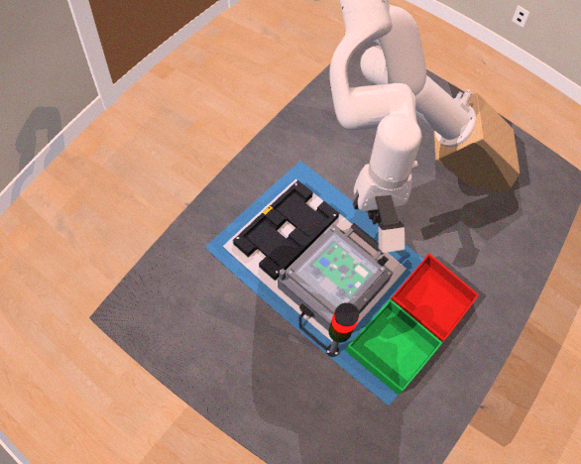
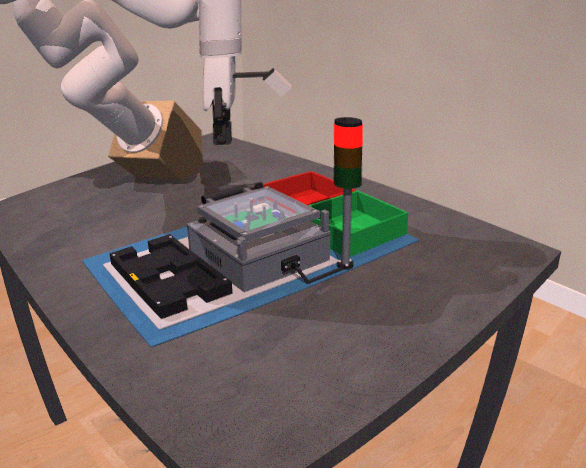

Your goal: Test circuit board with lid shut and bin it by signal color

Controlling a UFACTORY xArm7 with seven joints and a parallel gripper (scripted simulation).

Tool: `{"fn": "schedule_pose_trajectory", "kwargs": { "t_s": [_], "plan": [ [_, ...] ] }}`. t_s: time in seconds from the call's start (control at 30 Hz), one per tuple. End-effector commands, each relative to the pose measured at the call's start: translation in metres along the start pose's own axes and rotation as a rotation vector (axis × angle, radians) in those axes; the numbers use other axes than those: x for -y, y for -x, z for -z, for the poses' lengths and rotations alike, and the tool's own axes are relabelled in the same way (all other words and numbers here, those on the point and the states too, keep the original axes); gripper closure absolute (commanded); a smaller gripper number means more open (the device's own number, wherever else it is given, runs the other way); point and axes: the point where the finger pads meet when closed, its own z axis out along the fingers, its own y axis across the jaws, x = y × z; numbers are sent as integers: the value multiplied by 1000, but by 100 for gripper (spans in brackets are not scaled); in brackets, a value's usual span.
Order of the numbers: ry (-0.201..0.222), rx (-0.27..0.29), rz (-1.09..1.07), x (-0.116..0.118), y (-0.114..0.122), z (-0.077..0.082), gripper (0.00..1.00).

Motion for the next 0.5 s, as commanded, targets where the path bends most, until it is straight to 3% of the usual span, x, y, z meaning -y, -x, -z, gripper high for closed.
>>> {"fn": "schedule_pose_trajectory", "kwargs": {
  "t_s": [0.0,0.47],
  "plan": [
    [8,0,-167,0,-1,1,100],
    [7,-2,-571,0,-1,1,100]
  ]
}}
